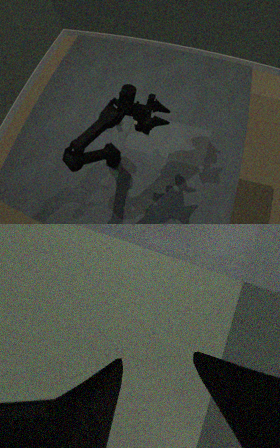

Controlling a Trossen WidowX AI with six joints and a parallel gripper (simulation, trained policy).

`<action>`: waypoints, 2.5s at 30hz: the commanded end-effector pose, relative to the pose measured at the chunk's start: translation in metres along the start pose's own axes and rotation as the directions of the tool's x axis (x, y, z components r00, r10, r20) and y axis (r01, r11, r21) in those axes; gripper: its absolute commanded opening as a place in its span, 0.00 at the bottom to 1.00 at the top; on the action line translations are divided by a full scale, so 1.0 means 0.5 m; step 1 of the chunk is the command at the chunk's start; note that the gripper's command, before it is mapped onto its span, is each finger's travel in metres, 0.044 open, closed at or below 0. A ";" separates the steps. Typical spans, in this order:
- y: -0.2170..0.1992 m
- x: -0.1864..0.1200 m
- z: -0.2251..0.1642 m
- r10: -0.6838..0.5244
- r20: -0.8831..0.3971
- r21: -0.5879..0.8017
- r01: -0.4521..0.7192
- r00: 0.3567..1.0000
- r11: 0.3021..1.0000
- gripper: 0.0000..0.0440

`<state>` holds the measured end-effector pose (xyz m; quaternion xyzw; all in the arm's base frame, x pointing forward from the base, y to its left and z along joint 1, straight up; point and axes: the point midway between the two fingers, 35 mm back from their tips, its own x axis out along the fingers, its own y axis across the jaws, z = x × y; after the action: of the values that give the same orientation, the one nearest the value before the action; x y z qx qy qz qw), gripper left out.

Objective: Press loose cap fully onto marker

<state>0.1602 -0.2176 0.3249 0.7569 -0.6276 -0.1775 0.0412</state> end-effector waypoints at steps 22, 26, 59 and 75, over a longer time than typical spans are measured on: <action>-0.134 -0.012 0.019 -0.179 0.103 -0.182 0.195 0.978 0.964 0.70; -0.156 -0.016 0.026 -0.206 0.124 -0.213 0.228 0.971 0.950 0.71; -0.314 -0.086 0.099 -0.382 0.317 -0.429 0.490 0.868 0.759 0.71; -0.368 -0.137 0.140 -0.430 0.425 -0.496 0.602 0.796 0.625 0.72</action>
<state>0.2970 -0.1080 0.2246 0.8196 -0.3010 -0.4655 0.1447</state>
